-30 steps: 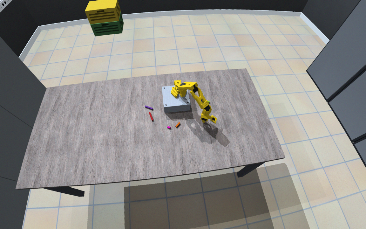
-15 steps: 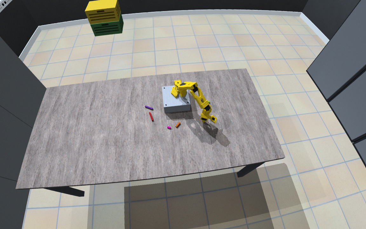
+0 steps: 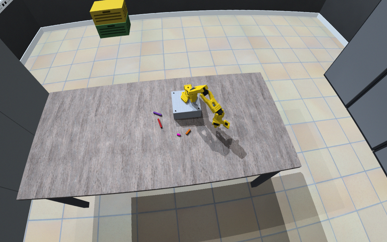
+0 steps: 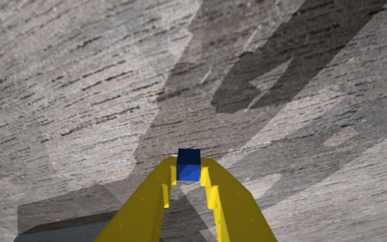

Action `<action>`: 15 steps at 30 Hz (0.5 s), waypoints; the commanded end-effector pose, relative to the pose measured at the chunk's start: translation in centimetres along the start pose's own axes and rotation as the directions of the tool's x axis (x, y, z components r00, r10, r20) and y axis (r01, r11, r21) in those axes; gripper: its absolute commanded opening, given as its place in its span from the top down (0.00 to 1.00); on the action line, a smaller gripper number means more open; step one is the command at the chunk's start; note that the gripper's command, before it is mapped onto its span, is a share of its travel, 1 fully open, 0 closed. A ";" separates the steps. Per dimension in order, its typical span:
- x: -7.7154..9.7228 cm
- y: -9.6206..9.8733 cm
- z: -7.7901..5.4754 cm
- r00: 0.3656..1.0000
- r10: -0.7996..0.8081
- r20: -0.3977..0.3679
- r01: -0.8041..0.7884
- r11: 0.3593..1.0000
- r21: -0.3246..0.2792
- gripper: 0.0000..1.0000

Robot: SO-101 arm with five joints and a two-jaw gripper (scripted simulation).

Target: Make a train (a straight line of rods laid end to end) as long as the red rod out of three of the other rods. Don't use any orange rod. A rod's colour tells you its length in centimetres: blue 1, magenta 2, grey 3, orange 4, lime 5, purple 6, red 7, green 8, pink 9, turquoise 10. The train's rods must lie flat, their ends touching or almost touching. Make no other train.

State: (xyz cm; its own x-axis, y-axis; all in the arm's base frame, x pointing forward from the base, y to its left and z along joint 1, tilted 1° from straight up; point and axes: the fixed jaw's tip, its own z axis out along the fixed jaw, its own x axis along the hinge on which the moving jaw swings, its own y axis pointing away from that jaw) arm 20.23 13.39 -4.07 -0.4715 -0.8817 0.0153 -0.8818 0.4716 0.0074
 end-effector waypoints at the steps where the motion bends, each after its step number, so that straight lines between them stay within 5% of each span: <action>1: -0.1 -0.4 -0.8 1.000 0.004 0.016 -0.005 1.000 0.007 1.00; 15: -0.7 0.9 -0.7 1.000 0.005 0.015 -0.006 1.000 0.007 1.00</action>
State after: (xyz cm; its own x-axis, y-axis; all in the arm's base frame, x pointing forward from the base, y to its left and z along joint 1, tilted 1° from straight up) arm 20.16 13.60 -3.81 -0.4808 -0.8767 0.0136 -0.8768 0.4809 0.0058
